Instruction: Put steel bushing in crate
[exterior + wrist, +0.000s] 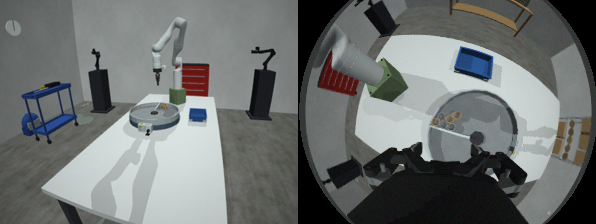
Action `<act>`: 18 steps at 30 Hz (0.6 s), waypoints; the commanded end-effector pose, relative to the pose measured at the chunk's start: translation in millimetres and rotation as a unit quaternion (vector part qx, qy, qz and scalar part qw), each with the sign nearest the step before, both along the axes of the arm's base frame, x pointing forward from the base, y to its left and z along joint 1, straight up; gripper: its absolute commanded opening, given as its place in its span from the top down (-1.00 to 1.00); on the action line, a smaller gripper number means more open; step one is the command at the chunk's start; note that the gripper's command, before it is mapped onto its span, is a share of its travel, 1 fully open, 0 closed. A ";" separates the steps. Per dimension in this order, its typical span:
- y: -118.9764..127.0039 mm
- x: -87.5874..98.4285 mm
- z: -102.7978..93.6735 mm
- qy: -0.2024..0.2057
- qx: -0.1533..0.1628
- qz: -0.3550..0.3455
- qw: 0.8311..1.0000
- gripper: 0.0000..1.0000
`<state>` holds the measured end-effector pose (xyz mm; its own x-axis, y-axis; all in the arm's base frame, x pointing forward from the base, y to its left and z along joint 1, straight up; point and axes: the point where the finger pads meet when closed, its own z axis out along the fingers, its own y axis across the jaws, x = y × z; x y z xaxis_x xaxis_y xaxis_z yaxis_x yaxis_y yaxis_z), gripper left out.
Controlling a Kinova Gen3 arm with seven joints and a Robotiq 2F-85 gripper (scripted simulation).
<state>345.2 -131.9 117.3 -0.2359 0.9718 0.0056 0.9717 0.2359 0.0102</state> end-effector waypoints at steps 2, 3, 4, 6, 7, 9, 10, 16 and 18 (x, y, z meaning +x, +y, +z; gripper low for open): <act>-0.1 0.3 0.4 -0.001 0.000 0.000 1.000 -1.00; -0.1 0.3 0.4 -0.001 0.000 0.000 1.000 -1.00; -0.1 0.3 0.4 -0.001 0.000 0.000 1.000 -1.00; -0.1 0.3 0.4 -0.001 0.000 0.000 1.000 -1.00; -2.1 0.2 -7.0 0.000 0.000 0.000 1.000 -1.00; -6.0 0.0 -21.8 0.000 0.000 -0.001 1.000 -1.00; -8.0 -0.1 -29.2 0.000 0.000 -0.001 1.000 -1.00; -9.9 -0.3 -36.6 0.000 -0.001 -0.002 1.000 -1.00; -9.9 -0.3 -36.6 0.000 -0.001 -0.002 1.000 -1.00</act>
